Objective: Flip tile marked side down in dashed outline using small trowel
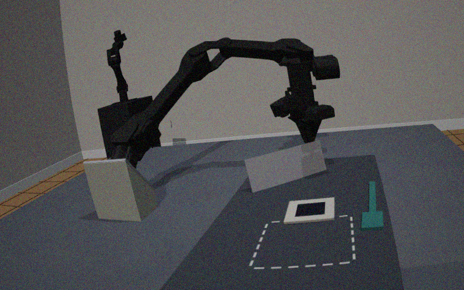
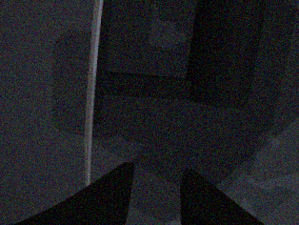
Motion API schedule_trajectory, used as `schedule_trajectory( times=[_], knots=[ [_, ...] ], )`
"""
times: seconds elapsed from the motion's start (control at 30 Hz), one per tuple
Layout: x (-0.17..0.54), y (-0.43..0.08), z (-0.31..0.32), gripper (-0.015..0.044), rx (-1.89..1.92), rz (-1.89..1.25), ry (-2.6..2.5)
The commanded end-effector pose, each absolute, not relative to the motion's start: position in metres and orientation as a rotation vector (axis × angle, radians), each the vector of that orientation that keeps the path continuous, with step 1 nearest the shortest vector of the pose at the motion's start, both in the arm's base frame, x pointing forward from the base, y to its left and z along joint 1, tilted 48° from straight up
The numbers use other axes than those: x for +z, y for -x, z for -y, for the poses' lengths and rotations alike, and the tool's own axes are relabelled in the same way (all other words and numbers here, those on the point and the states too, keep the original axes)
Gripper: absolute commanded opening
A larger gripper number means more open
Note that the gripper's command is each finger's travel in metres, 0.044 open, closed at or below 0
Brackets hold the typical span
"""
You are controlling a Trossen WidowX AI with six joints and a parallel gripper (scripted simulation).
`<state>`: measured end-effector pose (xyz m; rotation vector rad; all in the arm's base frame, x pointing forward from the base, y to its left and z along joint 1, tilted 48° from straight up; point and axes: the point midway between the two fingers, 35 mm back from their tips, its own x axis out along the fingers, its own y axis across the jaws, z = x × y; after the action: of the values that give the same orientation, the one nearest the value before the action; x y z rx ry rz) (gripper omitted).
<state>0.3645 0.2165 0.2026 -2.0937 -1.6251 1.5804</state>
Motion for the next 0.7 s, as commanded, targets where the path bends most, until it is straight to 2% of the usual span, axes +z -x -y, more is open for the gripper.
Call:
schedule_trajectory(
  times=[0.0,0.67],
  knots=[
    [0.193,-0.373,-0.213,0.01,1.585,1.625,2.088],
    [0.161,-0.412,-0.187,0.01,1.586,1.624,2.091]
  ],
)
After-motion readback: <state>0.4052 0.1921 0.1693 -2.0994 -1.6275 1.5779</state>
